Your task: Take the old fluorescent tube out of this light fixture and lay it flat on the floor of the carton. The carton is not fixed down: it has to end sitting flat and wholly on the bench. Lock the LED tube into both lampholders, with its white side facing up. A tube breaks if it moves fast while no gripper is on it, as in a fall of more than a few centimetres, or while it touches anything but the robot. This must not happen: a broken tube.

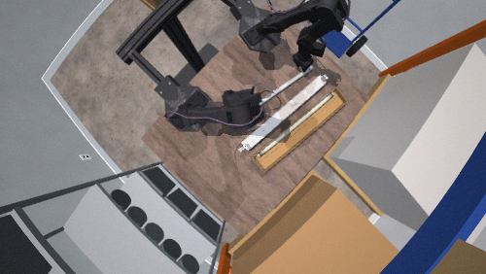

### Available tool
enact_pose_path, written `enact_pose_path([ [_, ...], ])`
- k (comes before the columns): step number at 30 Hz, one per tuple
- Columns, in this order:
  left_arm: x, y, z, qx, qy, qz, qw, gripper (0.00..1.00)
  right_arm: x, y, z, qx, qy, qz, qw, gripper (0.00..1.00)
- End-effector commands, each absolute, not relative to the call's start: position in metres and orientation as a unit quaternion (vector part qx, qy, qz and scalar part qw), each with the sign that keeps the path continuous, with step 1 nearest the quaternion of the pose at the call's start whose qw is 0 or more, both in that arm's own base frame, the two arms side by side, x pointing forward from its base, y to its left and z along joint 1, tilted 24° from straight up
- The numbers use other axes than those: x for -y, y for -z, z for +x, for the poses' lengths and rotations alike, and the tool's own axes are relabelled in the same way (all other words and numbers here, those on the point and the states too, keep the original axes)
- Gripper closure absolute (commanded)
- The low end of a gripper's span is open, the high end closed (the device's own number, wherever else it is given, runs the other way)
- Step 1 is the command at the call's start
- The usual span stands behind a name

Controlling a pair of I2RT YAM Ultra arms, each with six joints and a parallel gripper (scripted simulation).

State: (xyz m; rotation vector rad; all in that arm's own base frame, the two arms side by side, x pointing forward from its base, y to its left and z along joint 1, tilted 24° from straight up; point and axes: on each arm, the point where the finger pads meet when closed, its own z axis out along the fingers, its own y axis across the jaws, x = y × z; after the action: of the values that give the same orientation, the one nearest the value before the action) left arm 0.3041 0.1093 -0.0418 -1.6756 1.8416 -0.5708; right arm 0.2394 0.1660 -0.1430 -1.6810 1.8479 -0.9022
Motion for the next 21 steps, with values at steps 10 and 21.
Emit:
enact_pose_path([
  [10, -0.096, 0.068, 0.310, -0.702, 0.121, -0.684, 0.158, 0.51, -0.170, 0.135, 0.237, -0.668, 0.329, -0.618, 0.253, 0.89],
  [21, -0.082, 0.064, 0.316, -0.711, 0.050, -0.695, 0.099, 0.51, -0.170, 0.135, 0.237, -0.668, 0.329, -0.618, 0.253, 0.89],
])
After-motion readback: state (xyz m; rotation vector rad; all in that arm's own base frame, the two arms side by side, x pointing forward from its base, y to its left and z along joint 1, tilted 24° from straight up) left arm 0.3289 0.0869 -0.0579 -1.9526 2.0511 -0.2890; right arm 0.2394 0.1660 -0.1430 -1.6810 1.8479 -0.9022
